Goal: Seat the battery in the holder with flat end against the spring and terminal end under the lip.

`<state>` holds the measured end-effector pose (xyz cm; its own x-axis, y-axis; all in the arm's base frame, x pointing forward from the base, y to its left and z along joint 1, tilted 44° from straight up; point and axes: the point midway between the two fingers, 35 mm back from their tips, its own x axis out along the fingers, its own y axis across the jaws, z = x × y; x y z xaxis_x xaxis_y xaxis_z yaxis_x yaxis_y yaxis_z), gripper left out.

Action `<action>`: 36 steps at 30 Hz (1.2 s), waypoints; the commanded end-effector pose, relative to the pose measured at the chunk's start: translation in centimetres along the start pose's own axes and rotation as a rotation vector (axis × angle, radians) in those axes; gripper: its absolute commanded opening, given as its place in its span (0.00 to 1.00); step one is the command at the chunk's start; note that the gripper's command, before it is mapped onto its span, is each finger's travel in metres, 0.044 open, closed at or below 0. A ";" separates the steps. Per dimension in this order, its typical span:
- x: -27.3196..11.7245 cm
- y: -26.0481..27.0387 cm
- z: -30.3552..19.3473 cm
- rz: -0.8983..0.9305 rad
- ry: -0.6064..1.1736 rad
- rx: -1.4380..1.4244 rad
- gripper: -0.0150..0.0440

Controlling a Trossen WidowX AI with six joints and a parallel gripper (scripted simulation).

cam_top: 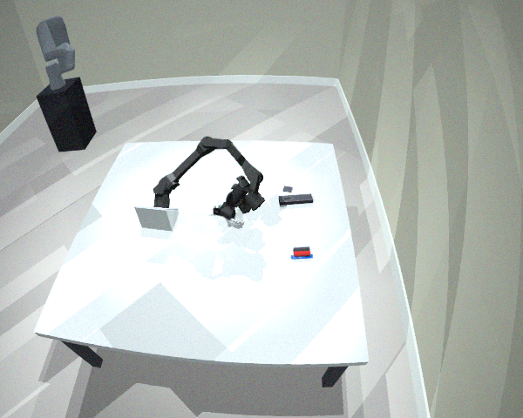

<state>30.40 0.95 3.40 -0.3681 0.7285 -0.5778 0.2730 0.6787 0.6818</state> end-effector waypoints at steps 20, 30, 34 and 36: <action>0.3 -0.1 0.3 -0.024 -0.125 0.000 0.35; 0.5 -0.2 0.2 -0.031 -0.173 0.003 0.35; 0.6 -0.2 0.2 -0.034 -0.192 0.005 0.35; 0.7 -0.2 0.2 -0.035 -0.202 0.005 0.35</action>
<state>29.89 1.46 3.03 -0.2230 0.7123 -0.6655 0.2746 0.7009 0.6582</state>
